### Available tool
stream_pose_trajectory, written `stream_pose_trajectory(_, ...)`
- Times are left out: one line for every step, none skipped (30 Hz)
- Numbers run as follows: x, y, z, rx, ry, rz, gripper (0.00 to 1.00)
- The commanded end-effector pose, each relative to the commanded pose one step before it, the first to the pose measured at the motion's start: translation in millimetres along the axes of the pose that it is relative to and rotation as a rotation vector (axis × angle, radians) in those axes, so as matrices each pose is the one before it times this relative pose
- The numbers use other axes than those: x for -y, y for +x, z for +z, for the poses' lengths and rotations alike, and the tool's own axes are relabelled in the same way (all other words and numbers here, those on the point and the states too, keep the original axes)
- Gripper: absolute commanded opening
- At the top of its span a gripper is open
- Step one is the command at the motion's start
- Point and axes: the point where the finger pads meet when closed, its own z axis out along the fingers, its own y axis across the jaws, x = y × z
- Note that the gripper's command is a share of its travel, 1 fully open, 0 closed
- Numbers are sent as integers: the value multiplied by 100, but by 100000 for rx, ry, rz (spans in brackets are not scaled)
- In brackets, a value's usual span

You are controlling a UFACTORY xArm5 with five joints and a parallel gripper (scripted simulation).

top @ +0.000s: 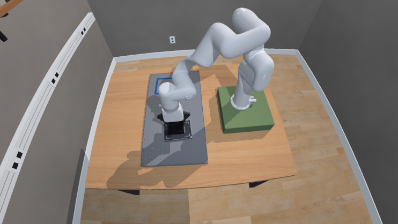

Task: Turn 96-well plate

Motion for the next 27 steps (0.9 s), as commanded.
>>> stream_pose_trajectory(128, -95, -127, -394, 494, -13927, 0)
stream_pose_trajectory(0, -1, 0, 0, 0, -3333, 0)
stream_pose_trajectory(0, 0, 0, 0, 0, 0, 0)
stream_pose_trajectory(0, 0, 0, 0, 0, 0, 0)
stream_pose_trajectory(0, 0, 0, 0, 0, -3333, 0)
stream_pose_trajectory(0, 0, 0, 0, 0, -3333, 0)
stream_pose_trajectory(0, 1, 0, 0, 0, -3333, 0)
stream_pose_trajectory(0, 1, 0, 0, 0, -3333, 0)
stream_pose_trajectory(0, 1, 0, 0, 0, -3333, 0)
stream_pose_trajectory(0, 1, 0, 0, 0, -3333, 0)
stream_pose_trajectory(0, 1, 0, 0, 0, -3333, 0)
stream_pose_trajectory(0, 1, 0, 0, 0, -3333, 0)
stream_pose_trajectory(0, 1, 0, 0, 0, -3333, 0)
stream_pose_trajectory(0, 1, 0, 0, 0, -3333, 0)
stream_pose_trajectory(0, 1, 0, 0, 0, -3333, 0)
stream_pose_trajectory(0, 1, 0, 0, 0, -3333, 0)
stream_pose_trajectory(0, 1, 0, 0, 0, -3333, 0)
stream_pose_trajectory(0, 1, 0, 0, 0, -3333, 0)
stream_pose_trajectory(0, 1, 0, 0, 0, -3333, 0)
stream_pose_trajectory(0, 0, 0, 0, 0, 0, 0)
stream_pose_trajectory(0, 0, 0, 0, 0, 0, 0)
stream_pose_trajectory(0, 1, 0, 0, 0, -3333, 0)
stream_pose_trajectory(0, 1, 0, 0, 0, -3333, 0)
stream_pose_trajectory(0, 1, 0, 0, 0, -3333, 0)
stream_pose_trajectory(0, 1, 0, 0, 0, -3333, 0)
stream_pose_trajectory(0, 1, 0, 0, 0, -3333, 0)
stream_pose_trajectory(0, 1, 0, 0, 0, -3333, 0)
